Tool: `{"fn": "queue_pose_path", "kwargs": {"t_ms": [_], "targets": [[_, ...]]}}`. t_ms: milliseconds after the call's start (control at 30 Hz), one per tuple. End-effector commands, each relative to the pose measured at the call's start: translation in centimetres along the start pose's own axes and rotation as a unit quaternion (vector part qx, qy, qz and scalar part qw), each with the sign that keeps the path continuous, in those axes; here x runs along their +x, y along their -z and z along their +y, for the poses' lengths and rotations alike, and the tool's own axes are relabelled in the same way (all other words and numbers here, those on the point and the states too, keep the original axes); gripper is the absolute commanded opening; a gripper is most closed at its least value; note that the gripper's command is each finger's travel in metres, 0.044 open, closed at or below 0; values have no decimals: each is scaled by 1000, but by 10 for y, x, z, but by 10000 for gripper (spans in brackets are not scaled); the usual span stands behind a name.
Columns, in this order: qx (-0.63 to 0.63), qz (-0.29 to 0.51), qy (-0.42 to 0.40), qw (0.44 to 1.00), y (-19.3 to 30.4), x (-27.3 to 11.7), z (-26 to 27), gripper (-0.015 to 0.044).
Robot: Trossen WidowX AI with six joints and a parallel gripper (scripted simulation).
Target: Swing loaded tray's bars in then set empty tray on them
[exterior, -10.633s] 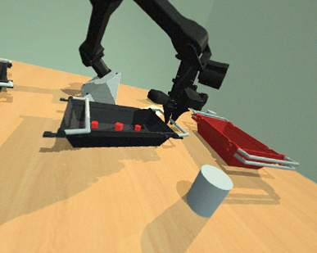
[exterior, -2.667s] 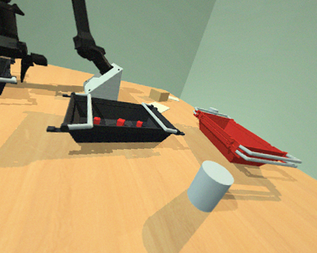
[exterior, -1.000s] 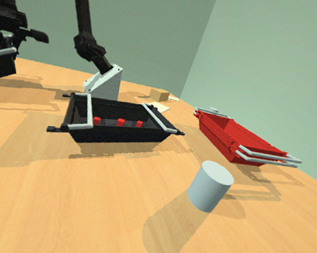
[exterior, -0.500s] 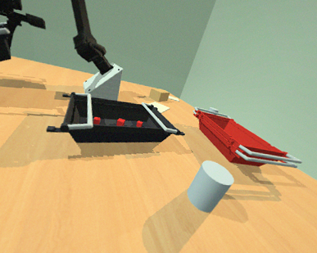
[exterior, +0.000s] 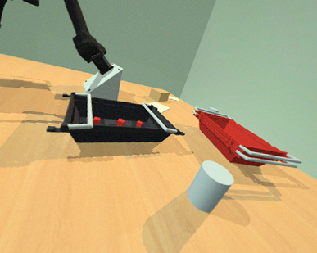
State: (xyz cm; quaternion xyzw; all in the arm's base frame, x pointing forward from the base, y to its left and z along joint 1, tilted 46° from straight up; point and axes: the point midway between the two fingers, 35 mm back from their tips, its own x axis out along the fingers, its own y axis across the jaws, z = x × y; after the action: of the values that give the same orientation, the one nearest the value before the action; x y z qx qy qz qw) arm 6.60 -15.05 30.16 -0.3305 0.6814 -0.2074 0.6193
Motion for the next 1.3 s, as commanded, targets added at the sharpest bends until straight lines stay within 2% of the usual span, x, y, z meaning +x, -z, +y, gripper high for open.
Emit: {"fn": "queue_pose_path", "kwargs": {"t_ms": [0,833,1267], "targets": [[5,-1,10,1000,3,-9,-4,0],[4,-1,9,1000,3,-9,-4,0],[-69,-14,-13,997,-44,1,-9,0]]}}
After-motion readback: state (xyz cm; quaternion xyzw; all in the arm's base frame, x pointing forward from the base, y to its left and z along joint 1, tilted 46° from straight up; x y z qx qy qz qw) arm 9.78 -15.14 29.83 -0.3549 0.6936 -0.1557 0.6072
